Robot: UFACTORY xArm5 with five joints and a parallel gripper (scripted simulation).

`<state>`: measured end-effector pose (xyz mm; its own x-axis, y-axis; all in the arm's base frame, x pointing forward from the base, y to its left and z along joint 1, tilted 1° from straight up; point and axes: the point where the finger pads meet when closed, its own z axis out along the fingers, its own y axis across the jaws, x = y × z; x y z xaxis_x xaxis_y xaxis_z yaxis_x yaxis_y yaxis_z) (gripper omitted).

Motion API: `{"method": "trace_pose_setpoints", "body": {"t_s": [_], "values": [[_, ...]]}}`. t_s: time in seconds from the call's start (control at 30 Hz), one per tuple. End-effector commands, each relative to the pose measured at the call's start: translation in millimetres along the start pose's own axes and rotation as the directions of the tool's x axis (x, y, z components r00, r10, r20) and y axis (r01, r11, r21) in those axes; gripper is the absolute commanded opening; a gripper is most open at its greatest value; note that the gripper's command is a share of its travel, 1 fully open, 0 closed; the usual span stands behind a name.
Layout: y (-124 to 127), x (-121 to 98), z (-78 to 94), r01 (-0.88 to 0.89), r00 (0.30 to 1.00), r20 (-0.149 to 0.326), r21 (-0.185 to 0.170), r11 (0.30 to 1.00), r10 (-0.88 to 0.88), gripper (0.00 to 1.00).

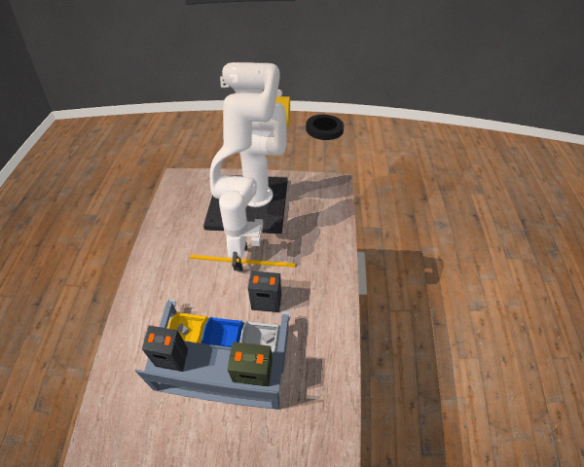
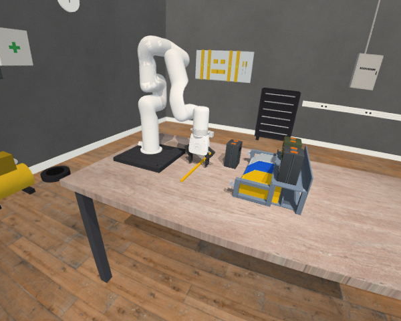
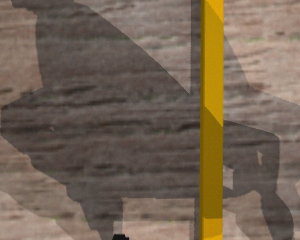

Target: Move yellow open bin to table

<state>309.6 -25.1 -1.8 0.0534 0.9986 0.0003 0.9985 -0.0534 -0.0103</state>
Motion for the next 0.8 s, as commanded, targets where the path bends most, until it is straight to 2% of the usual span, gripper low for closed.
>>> {"method": "trace_pose_setpoints", "body": {"t_s": [0.0,0.3,0.77], "values": [[1,0,-0.7,0.000,1.000,0.000,-0.003,1.000,0.000,1.00],[1,0,-4.3,0.000,1.000,0.000,-0.003,1.000,0.000,1.00],[1,0,-44.9,0.000,1.000,0.000,-0.003,1.000,0.000,1.00]]}}
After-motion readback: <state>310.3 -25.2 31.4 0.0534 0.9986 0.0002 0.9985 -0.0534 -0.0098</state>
